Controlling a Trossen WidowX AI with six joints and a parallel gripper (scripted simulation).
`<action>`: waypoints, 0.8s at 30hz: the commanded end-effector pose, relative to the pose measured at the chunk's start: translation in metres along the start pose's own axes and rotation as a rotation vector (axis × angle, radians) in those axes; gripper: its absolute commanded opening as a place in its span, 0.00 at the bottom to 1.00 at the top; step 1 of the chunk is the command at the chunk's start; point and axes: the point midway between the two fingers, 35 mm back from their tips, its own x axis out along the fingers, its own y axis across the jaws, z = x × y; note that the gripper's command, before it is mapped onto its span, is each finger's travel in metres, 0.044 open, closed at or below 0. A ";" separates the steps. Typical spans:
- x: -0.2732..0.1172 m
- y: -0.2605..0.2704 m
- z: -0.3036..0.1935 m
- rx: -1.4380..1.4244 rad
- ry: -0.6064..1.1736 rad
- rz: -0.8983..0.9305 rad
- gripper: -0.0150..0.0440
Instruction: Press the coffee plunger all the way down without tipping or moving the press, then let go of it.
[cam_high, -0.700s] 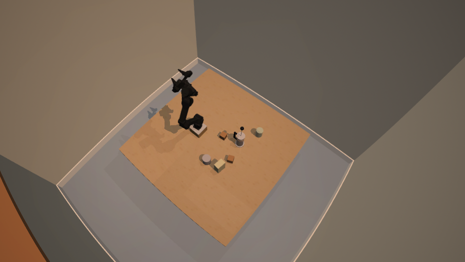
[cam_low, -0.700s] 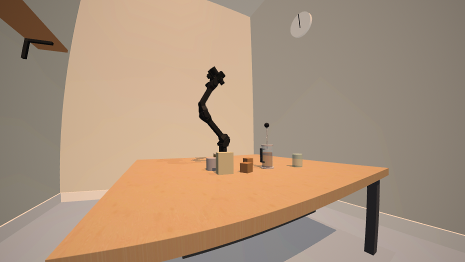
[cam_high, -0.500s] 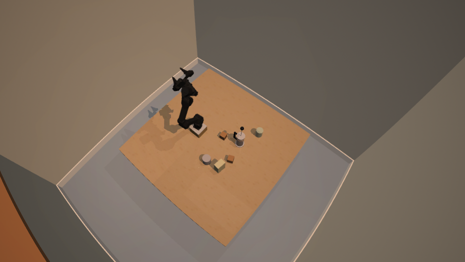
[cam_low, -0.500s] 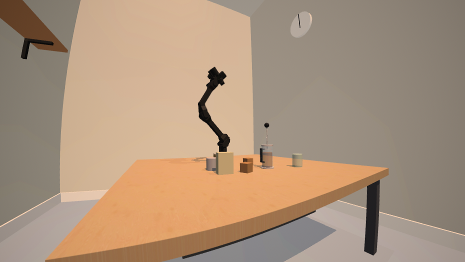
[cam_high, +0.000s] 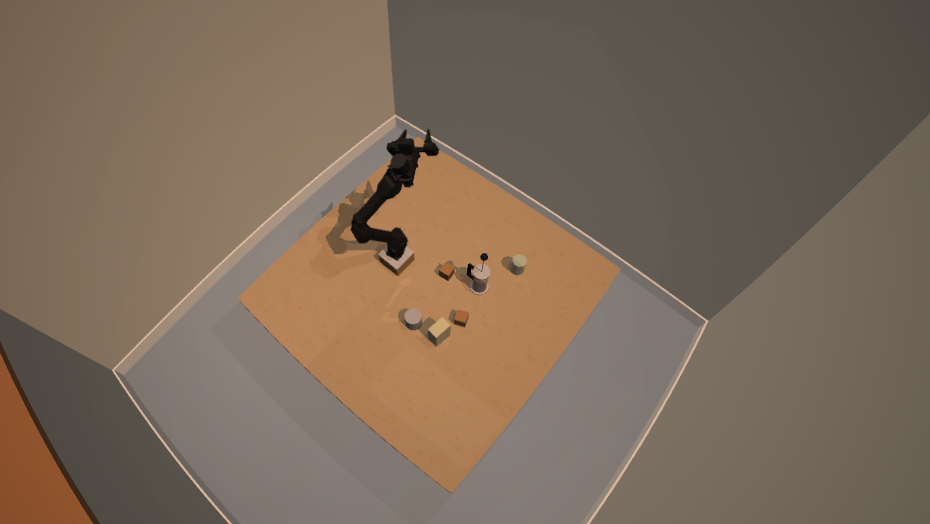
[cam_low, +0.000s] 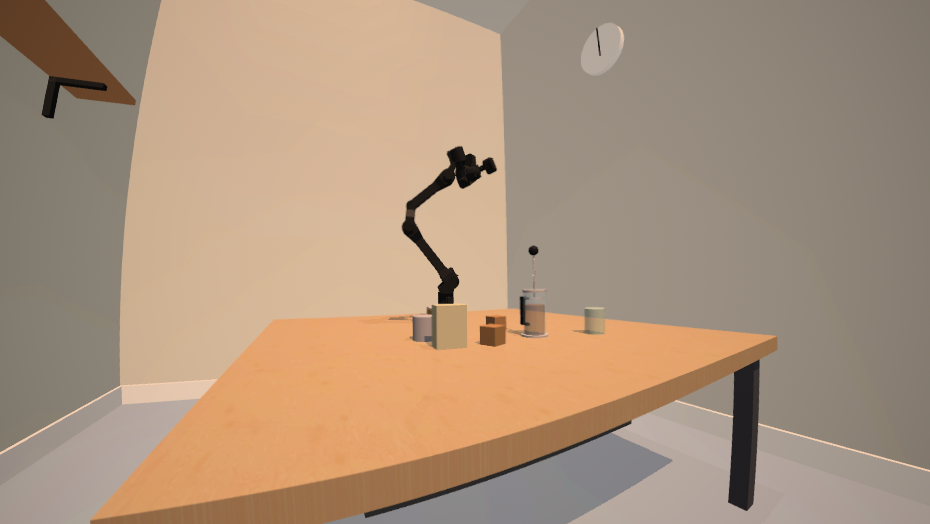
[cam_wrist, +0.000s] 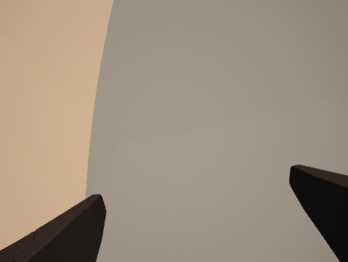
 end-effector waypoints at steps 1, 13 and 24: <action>0.000 -0.045 -0.038 0.052 0.104 -0.205 1.00; -0.082 -0.168 -0.158 0.198 0.425 -0.866 1.00; -0.239 -0.207 -0.246 0.341 0.712 -1.502 1.00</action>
